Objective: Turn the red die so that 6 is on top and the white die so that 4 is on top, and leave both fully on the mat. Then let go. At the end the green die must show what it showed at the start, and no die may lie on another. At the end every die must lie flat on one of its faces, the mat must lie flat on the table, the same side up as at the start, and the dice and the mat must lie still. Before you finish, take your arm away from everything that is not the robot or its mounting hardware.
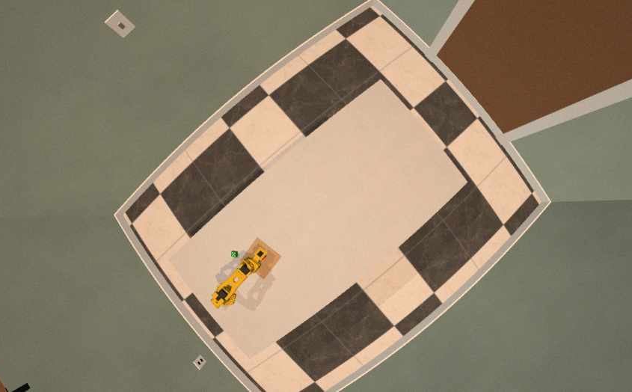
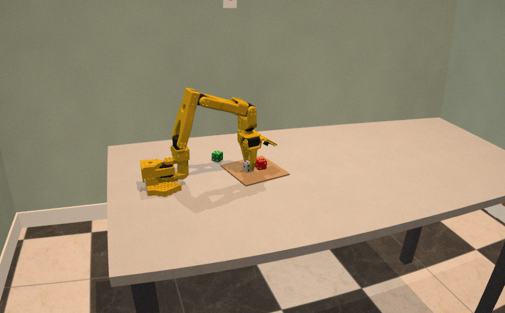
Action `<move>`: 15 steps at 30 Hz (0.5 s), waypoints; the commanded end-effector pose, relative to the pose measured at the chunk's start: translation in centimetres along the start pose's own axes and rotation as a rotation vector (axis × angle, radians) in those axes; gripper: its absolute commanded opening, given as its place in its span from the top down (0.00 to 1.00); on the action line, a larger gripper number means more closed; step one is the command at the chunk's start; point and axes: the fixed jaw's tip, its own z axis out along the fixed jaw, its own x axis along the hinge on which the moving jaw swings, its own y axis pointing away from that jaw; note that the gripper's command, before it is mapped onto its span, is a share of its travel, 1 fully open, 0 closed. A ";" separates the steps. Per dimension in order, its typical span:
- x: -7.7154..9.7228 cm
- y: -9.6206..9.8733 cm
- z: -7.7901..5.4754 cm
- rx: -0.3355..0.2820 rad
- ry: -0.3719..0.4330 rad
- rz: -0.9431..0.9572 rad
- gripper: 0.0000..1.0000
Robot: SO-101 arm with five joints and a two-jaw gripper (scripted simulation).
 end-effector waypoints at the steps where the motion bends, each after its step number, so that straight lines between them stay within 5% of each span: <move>1: -0.4 0.1 -0.4 0.000 -0.027 0.003 0.86; 15: -0.4 0.1 -0.4 0.000 -0.027 0.003 0.77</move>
